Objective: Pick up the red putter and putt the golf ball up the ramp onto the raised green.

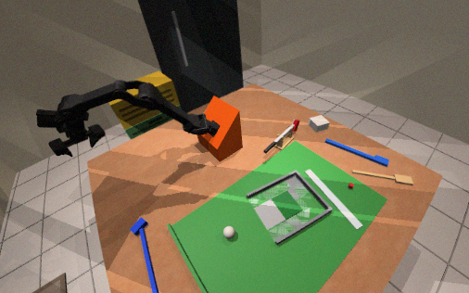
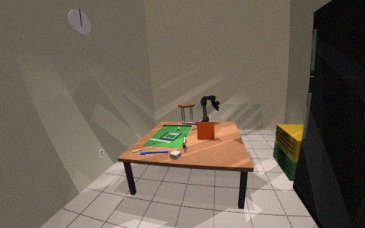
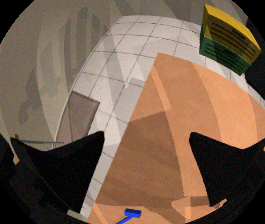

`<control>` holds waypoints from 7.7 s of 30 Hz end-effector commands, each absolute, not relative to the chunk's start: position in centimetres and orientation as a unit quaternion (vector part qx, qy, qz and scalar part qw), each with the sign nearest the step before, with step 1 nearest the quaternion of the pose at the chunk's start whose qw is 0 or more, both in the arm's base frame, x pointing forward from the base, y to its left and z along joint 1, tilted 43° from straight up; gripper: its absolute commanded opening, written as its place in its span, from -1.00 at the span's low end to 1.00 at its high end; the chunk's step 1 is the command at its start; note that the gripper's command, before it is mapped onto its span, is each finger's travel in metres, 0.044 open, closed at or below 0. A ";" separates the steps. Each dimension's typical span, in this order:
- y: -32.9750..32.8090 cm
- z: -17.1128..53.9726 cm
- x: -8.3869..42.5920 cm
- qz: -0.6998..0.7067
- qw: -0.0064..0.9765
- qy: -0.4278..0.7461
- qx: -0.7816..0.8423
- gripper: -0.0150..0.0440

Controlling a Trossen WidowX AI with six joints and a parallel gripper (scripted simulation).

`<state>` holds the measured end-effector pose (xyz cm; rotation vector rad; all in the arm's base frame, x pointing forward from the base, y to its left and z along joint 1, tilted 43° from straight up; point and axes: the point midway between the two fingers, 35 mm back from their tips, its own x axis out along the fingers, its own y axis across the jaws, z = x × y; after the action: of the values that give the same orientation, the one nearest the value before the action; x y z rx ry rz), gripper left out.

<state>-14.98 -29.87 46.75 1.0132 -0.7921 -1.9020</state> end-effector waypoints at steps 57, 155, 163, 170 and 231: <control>-4.9 4.7 37.8 0.038 0.751 0.631 -0.190 1.00; 13.8 -7.3 23.2 0.408 0.323 0.579 -0.627 -0.49; 11.8 -5.6 24.9 0.365 0.368 0.599 -0.611 -0.49; 8.9 -2.1 26.9 0.292 0.438 0.627 -0.574 -0.49; -15.1 18.5 18.7 -0.326 0.695 0.612 -0.190 -0.49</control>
<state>18.64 -14.59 19.11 -0.4264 1.3685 -0.7312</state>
